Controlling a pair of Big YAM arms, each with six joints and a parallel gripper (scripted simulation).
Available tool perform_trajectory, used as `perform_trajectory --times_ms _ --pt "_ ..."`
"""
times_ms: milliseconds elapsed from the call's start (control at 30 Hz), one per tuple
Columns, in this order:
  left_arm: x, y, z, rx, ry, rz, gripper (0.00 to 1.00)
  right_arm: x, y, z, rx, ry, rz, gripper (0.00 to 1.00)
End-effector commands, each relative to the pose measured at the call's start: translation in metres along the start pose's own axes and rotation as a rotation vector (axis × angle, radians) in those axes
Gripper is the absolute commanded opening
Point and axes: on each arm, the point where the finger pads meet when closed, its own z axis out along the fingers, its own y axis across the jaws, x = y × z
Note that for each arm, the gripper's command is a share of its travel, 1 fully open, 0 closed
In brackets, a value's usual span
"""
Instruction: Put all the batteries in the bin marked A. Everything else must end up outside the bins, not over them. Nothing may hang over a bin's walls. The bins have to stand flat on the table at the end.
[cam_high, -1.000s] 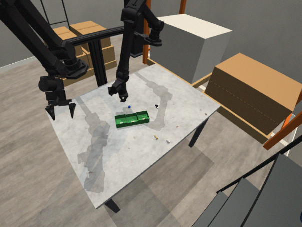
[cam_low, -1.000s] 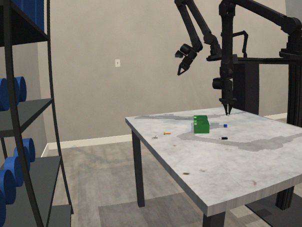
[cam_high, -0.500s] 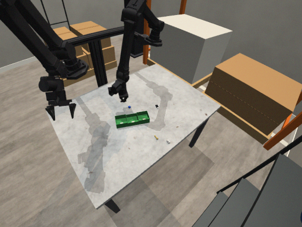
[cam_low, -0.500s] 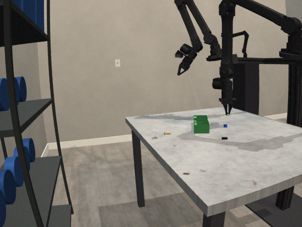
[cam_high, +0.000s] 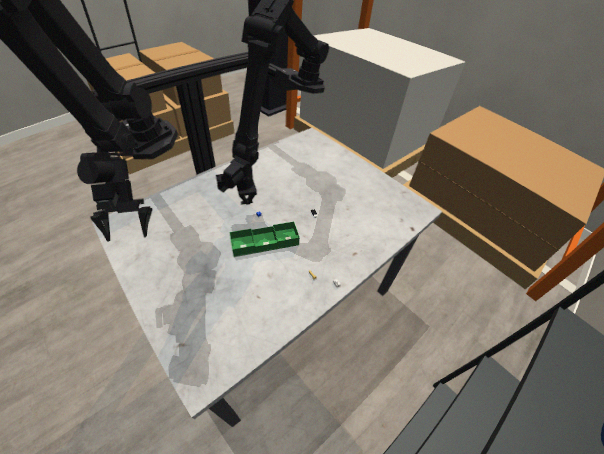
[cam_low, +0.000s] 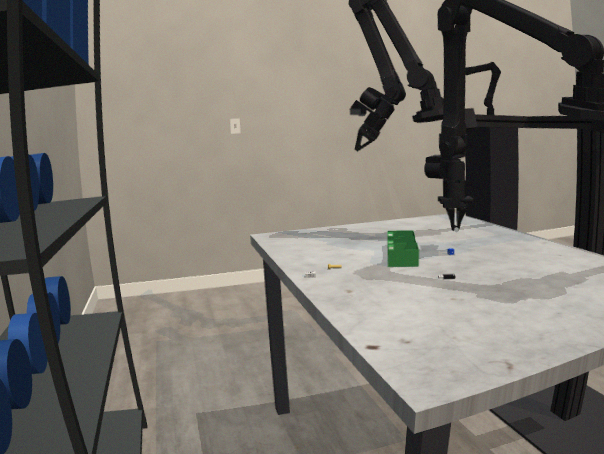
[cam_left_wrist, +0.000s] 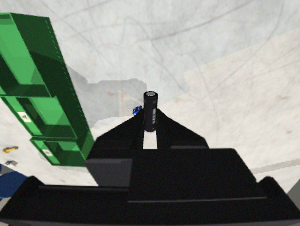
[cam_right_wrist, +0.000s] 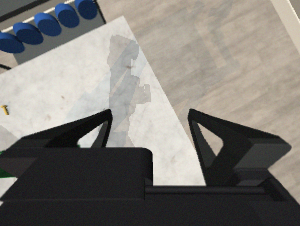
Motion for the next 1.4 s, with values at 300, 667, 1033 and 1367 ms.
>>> perform_trajectory --times_ms 300,667,1033,1367 --pt "-0.007 0.005 -0.019 -0.008 -0.013 -0.001 0.09 -0.003 -0.003 -0.005 0.006 -0.011 -0.004 1.00" --pt "0.005 0.054 -0.011 -0.009 -0.007 -0.003 0.09 -0.003 -0.003 -0.005 0.006 -0.011 -0.004 1.00" --pt "0.021 0.106 -0.002 0.004 0.003 0.019 0.09 -0.003 -0.003 -0.005 0.006 -0.011 -0.004 1.00" --pt "0.031 0.155 -0.002 0.001 0.002 0.018 0.09 -0.003 -0.003 -0.005 0.006 -0.011 -0.004 1.00"
